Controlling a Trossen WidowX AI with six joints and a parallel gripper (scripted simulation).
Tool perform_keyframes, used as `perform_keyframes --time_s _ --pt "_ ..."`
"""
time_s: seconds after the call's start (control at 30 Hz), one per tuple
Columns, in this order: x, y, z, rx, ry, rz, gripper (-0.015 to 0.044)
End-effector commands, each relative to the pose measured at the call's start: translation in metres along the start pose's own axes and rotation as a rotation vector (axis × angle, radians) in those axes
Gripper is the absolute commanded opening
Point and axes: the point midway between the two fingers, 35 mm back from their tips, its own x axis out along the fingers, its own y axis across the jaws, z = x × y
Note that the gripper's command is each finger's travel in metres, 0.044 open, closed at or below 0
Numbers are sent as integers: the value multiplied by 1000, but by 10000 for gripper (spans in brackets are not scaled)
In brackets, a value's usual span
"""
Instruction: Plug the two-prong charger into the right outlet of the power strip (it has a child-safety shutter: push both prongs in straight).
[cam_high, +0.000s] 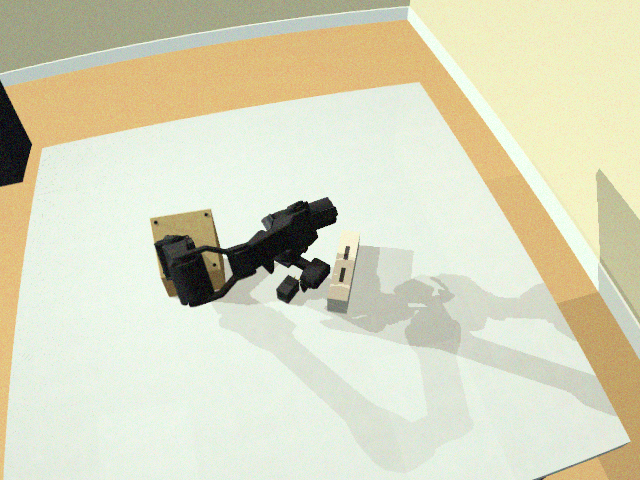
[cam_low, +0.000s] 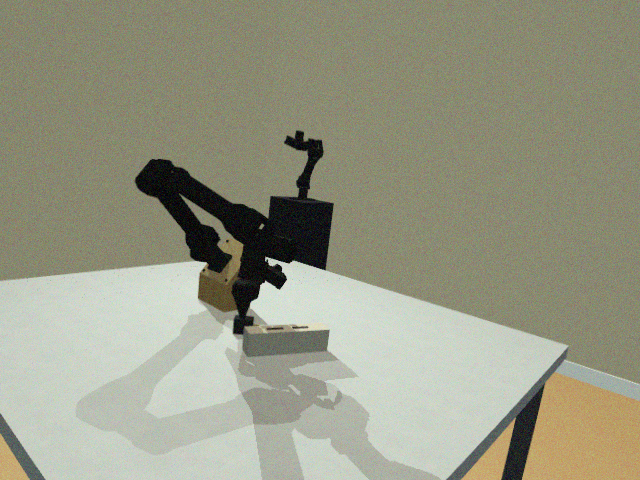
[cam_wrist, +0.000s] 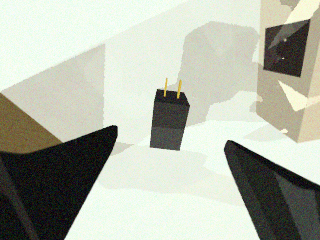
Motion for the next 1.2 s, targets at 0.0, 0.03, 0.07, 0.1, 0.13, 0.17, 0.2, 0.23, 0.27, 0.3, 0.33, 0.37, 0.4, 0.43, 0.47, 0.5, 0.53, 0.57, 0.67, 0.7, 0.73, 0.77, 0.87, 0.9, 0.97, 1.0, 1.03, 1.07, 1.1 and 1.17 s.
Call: perform_keyframes --time_s 0.0,0.03,0.07,0.1,0.13,0.17,0.2,0.23,0.27,0.3,0.33,0.37,0.4,0.43,0.47,0.5,0.53,0.57,0.67,0.7,0.73,0.77,0.87,0.9,0.97,1.0,1.03,1.07,1.1,1.17 --pt "7 3 -1 -11 9 2 440" --pt "8 3 -1 -11 9 2 440" --pt "10 3 -1 -11 9 2 440" --pt "12 3 -1 -11 9 2 440" --pt "13 3 0 -11 8 3 440" --pt "15 3 0 -11 8 3 440" --pt "17 3 0 -11 8 3 440" --pt "18 3 0 -11 8 3 440" --pt "20 3 0 -11 8 3 440" --pt "22 3 0 -11 8 3 440" --pt "23 3 0 -11 8 3 440" --pt "25 3 0 -11 8 2 440" --pt "27 3 1 -11 8 2 440" --pt "28 3 1 -11 9 2 440" --pt "30 3 1 -11 9 2 440" --pt "32 3 1 -11 9 2 440" --pt "33 3 1 -11 9 2 440" --pt "35 3 1 -11 9 2 440" --pt "40 3 1 -11 10 1 440" --pt "41 3 1 -11 10 1 440" --pt "43 3 0 -11 11 1 440" --pt "45 3 0 -11 11 0 440" --pt "48 3 0 -11 12 0 440" --pt "48 3 0 -11 12 0 440" --pt "48 3 0 -11 12 0 440" --pt "48 3 0 -11 12 0 440" --pt "46 0 2 1 4 -2 414" --pt "46 0 2 1 4 -2 387" --pt "46 0 2 1 4 -2 361" --pt "46 0 2 1 4 -2 309"
